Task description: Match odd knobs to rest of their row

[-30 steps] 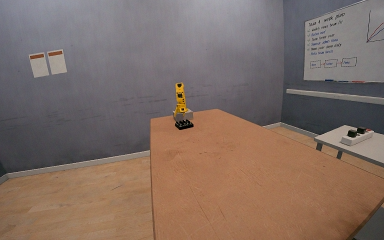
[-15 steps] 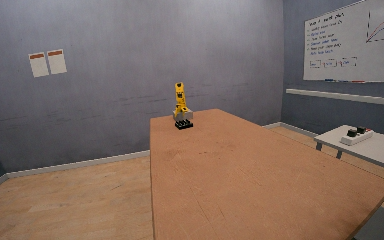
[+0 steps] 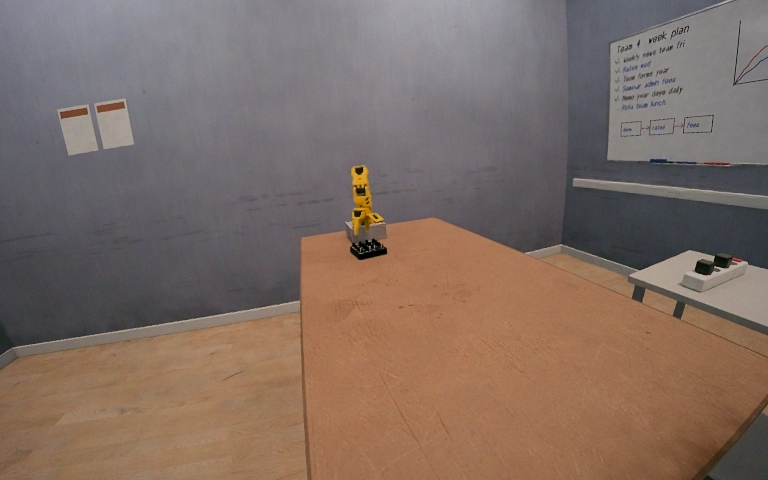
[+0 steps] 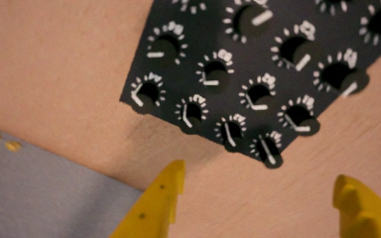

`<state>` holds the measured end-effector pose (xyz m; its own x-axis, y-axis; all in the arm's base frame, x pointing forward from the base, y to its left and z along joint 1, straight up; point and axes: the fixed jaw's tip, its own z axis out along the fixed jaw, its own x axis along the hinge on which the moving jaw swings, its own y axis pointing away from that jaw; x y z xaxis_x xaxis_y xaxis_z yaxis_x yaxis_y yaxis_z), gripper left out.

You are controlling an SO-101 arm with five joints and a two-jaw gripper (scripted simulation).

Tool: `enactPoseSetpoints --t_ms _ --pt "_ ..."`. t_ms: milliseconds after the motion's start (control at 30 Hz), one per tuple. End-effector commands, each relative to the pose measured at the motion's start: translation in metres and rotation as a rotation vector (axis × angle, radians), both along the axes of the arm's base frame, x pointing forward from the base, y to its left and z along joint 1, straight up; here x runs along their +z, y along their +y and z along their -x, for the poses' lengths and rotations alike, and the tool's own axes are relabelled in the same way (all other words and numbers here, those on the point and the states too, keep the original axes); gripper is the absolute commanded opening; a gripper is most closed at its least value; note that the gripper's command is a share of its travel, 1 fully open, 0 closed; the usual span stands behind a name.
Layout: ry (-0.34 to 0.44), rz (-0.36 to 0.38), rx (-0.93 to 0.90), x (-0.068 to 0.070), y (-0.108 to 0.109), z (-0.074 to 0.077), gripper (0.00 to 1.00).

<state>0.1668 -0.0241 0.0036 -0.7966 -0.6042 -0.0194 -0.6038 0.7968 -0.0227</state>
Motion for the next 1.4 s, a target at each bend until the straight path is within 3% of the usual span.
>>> enactPoseSetpoints --t_ms 0,133,633,700,1200,1367 --pt "0.030 -0.004 0.156 -0.0024 0.0021 0.0047 0.33" --pt "0.030 -0.003 0.234 -0.0024 0.0020 0.0051 0.32" --pt "0.030 0.007 0.874 -0.0024 0.0002 0.0063 0.27" --pt "0.030 0.007 0.874 -0.0024 0.0002 0.0063 0.27" --pt "0.028 0.018 1.559 -0.0024 -0.0016 0.0042 0.22" --pt "0.027 0.020 1.694 -0.0024 -0.0017 0.0034 0.21"
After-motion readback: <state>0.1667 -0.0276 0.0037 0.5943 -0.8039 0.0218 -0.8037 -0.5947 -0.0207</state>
